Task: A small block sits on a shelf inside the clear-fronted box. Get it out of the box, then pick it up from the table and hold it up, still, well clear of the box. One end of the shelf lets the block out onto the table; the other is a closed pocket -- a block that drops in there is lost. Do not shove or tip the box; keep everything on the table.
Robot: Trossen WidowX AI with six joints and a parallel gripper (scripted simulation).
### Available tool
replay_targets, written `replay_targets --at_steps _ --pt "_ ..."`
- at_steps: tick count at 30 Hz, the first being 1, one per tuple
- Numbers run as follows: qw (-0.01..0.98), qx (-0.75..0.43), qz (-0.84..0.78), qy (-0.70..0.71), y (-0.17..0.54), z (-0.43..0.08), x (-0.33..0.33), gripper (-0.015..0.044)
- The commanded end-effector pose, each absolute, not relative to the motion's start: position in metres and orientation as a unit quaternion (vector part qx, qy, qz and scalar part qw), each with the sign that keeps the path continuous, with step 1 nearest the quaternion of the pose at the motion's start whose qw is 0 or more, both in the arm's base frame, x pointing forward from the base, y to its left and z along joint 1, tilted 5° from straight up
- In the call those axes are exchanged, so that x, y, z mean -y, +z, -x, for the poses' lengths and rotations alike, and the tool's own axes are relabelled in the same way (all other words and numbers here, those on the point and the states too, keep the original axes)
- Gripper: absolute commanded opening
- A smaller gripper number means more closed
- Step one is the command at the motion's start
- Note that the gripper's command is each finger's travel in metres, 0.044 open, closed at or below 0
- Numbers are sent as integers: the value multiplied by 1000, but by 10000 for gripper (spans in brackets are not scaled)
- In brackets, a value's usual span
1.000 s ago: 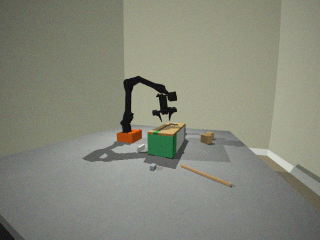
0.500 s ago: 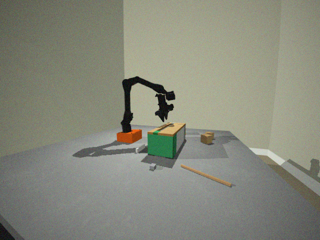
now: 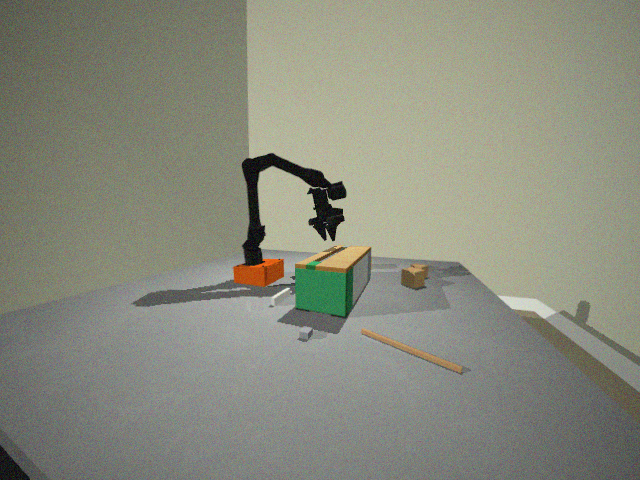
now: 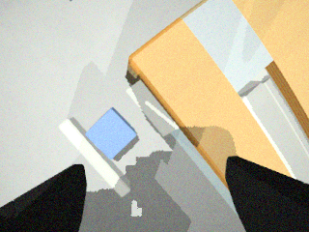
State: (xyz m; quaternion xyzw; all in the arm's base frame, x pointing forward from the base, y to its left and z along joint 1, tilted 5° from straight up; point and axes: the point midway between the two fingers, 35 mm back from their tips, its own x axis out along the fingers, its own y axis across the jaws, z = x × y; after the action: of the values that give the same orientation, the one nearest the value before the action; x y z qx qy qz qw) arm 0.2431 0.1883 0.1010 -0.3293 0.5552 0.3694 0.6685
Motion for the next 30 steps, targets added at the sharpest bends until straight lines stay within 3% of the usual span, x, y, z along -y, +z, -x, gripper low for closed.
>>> replay_targets --at_steps 1,20,30 --pt "456 -330 634 531 104 -237 -191 285" --pt "-17 32 820 571 111 -227 -202 285" --pt "-33 42 821 569 111 -227 -202 285"
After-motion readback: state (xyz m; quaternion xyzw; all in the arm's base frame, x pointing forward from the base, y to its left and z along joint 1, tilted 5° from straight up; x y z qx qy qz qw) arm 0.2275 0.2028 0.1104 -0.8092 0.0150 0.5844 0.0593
